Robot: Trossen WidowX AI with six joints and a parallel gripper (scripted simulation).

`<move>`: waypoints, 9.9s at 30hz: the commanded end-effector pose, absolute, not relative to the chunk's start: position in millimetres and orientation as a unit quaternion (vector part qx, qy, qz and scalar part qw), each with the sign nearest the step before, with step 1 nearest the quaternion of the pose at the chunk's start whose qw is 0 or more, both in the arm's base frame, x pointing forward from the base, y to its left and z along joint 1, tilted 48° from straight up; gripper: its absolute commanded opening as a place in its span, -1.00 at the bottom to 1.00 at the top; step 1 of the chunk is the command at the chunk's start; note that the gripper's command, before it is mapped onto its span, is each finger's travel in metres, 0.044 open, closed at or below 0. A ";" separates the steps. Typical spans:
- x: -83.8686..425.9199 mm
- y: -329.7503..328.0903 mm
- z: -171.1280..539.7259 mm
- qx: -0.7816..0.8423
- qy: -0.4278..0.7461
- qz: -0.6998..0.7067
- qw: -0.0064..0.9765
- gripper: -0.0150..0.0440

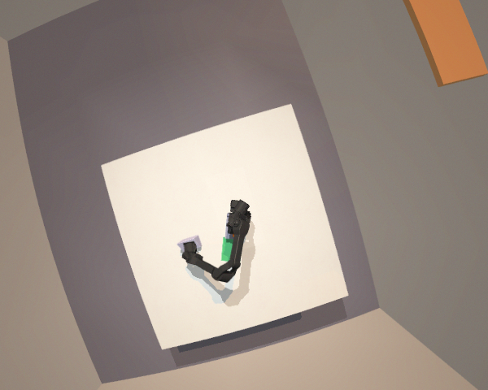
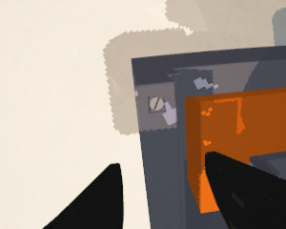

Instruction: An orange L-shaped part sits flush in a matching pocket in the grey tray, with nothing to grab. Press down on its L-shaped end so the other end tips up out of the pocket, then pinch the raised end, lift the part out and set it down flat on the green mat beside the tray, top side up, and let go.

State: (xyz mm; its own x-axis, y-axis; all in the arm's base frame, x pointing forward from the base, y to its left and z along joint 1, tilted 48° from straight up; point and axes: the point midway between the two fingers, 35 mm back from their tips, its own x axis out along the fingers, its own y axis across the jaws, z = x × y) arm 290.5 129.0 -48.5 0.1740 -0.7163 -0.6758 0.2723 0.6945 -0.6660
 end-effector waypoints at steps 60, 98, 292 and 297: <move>280.2 177.0 -6.6 -0.205 0.549 -0.333 0.738 0.12; 279.7 183.1 0.2 -0.205 0.546 -0.327 0.744 0.12; 267.1 131.9 56.2 -0.668 0.625 0.152 0.375 0.46; 267.8 129.7 54.1 -0.668 0.625 0.152 0.375 0.46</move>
State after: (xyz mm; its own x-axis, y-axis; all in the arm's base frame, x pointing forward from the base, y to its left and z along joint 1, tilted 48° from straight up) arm 267.4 133.4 54.3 0.1701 -0.7178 -0.6751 -0.9386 0.0907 -0.3329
